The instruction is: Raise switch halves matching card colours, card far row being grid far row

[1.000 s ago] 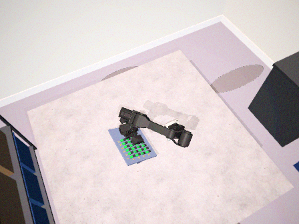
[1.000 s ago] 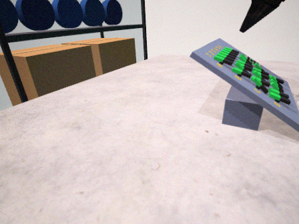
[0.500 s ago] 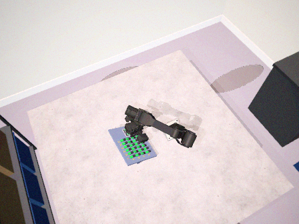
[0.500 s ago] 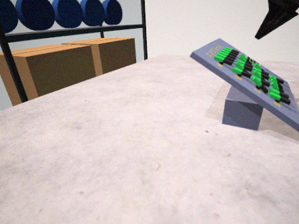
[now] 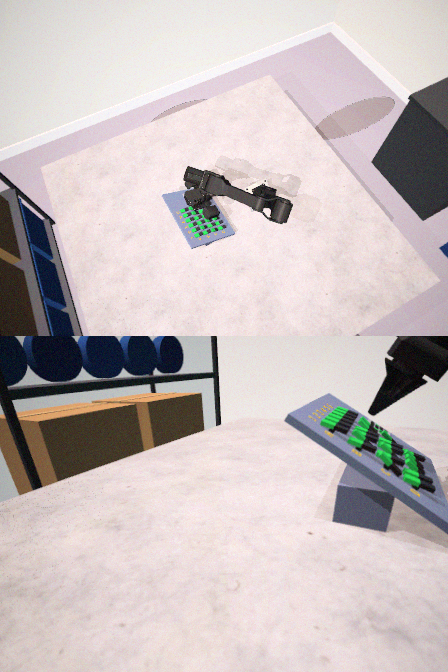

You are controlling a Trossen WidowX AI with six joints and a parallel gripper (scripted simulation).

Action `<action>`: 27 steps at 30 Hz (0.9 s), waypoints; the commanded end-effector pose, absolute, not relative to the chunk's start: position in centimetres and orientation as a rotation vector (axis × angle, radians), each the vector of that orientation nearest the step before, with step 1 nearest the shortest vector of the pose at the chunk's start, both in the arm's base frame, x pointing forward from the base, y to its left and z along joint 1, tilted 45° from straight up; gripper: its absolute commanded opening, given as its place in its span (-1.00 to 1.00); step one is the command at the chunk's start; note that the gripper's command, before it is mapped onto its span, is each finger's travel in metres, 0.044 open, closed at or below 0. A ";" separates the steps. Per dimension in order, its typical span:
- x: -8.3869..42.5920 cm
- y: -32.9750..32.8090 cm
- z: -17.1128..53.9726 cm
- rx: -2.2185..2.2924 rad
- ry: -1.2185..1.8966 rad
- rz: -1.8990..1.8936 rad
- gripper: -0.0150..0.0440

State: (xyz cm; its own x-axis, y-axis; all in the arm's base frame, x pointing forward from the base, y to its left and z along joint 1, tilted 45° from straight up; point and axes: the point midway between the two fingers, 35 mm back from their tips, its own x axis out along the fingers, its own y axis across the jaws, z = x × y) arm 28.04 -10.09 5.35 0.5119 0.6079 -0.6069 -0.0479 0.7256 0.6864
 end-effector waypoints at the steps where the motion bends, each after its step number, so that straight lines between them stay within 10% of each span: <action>1: 28.3 -9.6 5.0 0.671 0.964 0.435 -0.49; 27: 28.6 -9.2 4.6 0.671 0.963 0.435 -0.49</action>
State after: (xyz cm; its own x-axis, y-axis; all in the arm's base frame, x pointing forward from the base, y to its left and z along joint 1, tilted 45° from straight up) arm 28.58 -9.28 4.65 0.5091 0.6109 -0.6063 -0.0484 0.7236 0.6885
